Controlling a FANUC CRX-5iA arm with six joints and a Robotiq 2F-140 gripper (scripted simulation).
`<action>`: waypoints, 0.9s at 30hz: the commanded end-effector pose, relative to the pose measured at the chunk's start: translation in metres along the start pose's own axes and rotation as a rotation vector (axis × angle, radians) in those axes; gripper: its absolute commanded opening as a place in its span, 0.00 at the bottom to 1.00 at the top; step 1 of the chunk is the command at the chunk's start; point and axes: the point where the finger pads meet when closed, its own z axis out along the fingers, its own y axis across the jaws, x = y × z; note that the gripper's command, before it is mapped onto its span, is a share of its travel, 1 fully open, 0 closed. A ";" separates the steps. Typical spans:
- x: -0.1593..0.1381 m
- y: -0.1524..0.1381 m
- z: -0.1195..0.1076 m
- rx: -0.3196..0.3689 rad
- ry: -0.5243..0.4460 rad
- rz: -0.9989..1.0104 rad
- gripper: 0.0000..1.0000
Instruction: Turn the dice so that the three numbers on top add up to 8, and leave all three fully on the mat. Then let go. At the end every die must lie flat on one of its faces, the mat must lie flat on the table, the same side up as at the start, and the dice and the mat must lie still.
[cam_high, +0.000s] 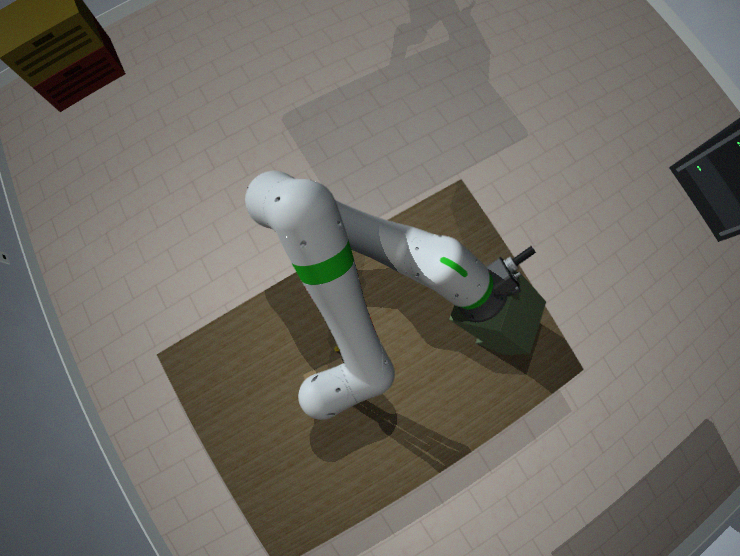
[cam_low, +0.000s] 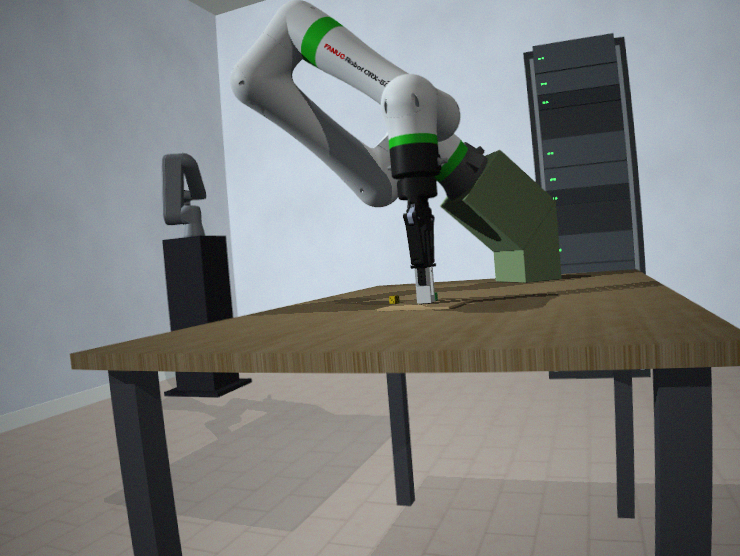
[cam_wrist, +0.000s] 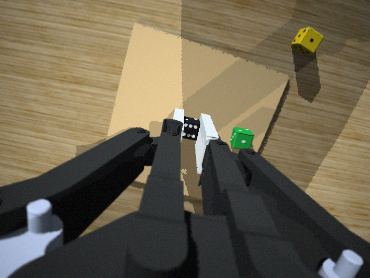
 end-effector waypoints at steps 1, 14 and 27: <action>0.000 0.000 0.000 0.000 0.000 0.000 0.11; 0.000 0.000 0.000 0.000 0.000 0.000 0.19; 0.000 0.000 -0.008 0.000 0.000 0.000 0.19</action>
